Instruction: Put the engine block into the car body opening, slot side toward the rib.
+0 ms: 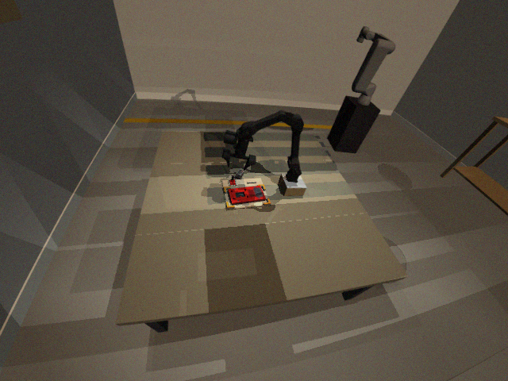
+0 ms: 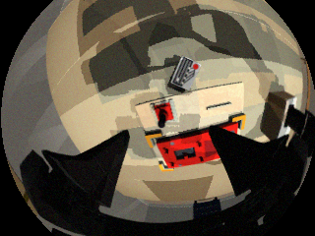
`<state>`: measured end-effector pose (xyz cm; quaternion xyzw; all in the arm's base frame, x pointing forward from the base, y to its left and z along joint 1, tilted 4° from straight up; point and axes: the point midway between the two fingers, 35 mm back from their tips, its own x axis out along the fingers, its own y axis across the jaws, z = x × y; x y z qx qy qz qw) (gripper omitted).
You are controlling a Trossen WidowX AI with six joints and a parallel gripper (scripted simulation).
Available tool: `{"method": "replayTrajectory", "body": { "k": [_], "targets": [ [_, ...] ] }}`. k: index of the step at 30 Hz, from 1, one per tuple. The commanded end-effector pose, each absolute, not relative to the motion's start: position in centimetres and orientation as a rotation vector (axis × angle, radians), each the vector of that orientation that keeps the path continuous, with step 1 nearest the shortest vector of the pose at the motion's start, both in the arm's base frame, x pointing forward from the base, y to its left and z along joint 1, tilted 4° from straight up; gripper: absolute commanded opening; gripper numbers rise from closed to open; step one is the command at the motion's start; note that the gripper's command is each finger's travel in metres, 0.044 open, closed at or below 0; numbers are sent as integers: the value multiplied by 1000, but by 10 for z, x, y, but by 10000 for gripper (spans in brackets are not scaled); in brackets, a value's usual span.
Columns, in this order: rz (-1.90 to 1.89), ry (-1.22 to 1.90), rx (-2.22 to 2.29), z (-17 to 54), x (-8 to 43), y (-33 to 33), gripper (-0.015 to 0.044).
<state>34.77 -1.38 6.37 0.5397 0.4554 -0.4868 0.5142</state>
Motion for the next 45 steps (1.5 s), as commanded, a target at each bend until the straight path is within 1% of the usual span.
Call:
{"method": "replayTrajectory", "body": {
  "k": [1,11,15,19,45],
  "targets": [
    [-1291,1047,1361,61,343,-30,440],
    [-1585,909,1508,55,324,-68,440],
    [-1590,906,1511,53,324,-69,440],
    [-1590,906,1510,20,322,-70,440],
    [-1591,906,1510,-19,321,-74,440]
  ]
}}
